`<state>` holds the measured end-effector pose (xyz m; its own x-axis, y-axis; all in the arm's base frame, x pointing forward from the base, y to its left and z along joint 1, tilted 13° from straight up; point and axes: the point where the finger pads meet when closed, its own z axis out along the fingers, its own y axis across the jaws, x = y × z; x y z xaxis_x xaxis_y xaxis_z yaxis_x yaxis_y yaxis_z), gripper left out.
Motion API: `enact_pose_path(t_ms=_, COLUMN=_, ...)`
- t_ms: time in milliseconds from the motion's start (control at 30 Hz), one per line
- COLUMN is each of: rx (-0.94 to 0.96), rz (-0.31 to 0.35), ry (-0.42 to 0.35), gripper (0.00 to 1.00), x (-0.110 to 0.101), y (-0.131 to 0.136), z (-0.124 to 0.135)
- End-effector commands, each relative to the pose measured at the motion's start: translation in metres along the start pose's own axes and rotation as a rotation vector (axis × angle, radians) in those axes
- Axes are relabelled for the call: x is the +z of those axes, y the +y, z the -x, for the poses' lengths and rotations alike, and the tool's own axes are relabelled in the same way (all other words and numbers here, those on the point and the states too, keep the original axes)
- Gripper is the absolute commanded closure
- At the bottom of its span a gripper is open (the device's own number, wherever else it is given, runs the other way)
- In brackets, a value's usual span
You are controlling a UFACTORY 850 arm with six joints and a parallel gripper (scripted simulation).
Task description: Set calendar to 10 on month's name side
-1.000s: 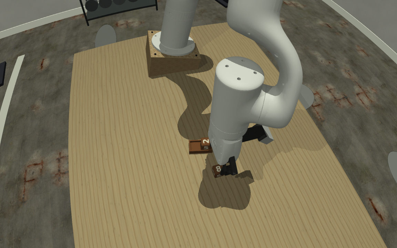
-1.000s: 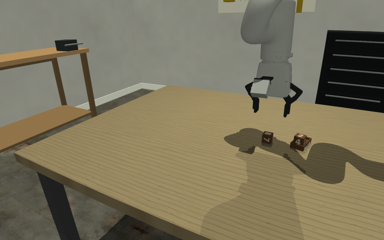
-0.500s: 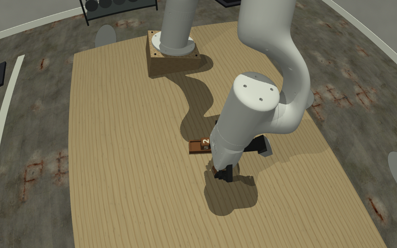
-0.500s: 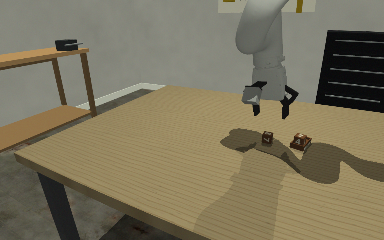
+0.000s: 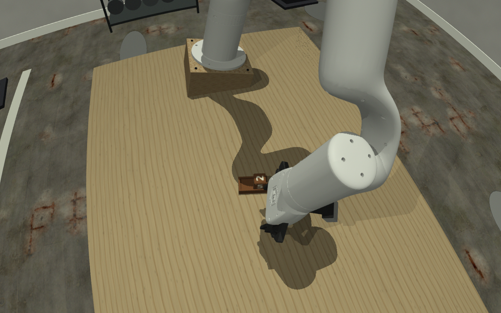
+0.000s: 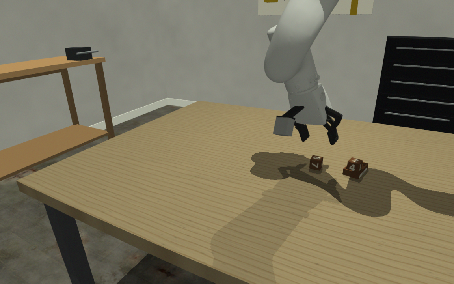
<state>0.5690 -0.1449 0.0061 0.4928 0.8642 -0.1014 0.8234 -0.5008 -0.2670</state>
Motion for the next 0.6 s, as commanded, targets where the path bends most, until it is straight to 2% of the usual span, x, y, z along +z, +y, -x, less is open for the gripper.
enact_pose_path(t_ms=0, rx=0.107, rz=-0.097, ry=-0.095, gripper=0.0, x=0.009, y=0.007, z=0.0)
enact_pose_path(t_ms=100, rx=0.11, rz=-0.1, ry=-0.098, gripper=0.0, x=0.009, y=0.007, z=0.0)
enact_pose_path(t_ms=167, rx=0.169, rz=-0.15, ry=-0.145, gripper=0.0, x=0.015, y=0.01, z=0.0)
enact_pose_path(t_ms=267, rx=0.216, rz=-0.187, ry=-0.184, gripper=0.0, x=0.019, y=0.012, z=0.001)
enact_pose_path(t_ms=567, rx=0.225, rz=-0.193, ry=-0.191, gripper=0.0, x=0.019, y=0.013, z=0.001)
